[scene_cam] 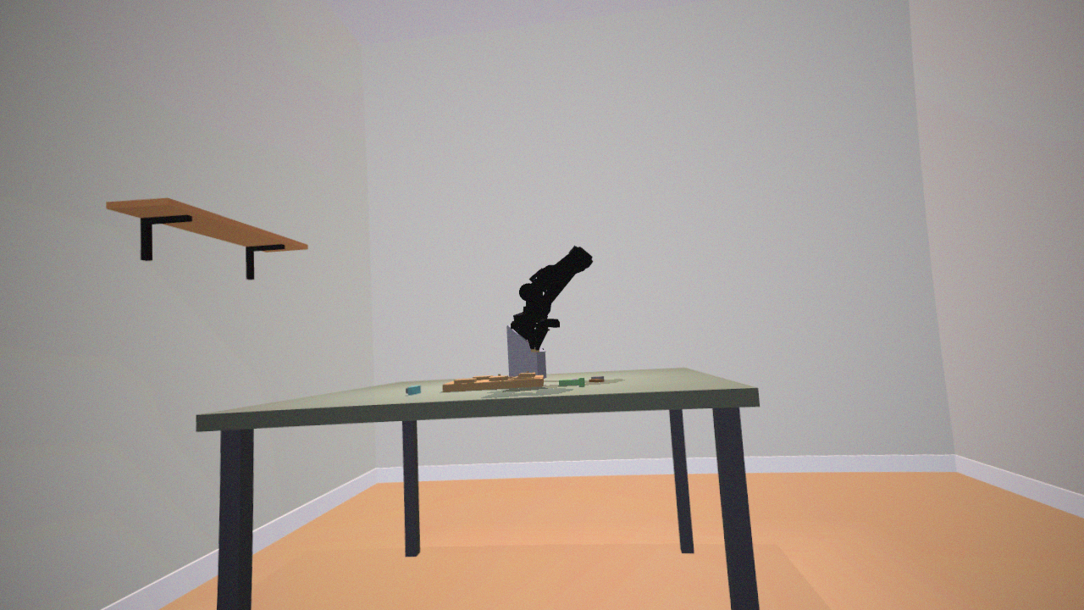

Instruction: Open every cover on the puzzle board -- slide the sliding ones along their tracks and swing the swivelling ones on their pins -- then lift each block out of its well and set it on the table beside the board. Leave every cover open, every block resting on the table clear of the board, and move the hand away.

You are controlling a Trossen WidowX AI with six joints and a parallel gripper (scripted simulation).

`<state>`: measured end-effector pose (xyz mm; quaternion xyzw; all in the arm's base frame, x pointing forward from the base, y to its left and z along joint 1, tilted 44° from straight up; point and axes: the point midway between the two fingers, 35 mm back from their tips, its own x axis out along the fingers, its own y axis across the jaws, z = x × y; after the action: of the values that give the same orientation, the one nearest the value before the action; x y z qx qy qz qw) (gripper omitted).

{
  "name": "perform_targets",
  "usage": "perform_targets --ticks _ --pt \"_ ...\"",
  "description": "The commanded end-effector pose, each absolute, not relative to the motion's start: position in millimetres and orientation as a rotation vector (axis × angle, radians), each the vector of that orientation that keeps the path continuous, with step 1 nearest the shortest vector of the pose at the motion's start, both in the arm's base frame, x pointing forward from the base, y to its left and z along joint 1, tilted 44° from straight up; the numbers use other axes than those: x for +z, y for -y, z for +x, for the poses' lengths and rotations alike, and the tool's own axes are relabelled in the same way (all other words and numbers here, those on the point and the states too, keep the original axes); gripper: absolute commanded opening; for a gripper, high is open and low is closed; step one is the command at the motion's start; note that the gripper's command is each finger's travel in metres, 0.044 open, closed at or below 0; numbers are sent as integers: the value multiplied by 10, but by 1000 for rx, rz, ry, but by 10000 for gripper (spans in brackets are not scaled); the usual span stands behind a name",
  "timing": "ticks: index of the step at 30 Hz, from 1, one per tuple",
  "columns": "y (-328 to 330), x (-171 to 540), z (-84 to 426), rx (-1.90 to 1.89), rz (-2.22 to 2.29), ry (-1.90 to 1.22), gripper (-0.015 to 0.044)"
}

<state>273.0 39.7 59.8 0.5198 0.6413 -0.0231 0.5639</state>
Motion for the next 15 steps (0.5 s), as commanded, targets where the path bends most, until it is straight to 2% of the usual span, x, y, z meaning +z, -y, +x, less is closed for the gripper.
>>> perform_targets --ticks 1,15 --pt "-503 711 2757 -52 1228 -1506 80" --pt "-883 1079 2756 -30 1244 -1505 80"
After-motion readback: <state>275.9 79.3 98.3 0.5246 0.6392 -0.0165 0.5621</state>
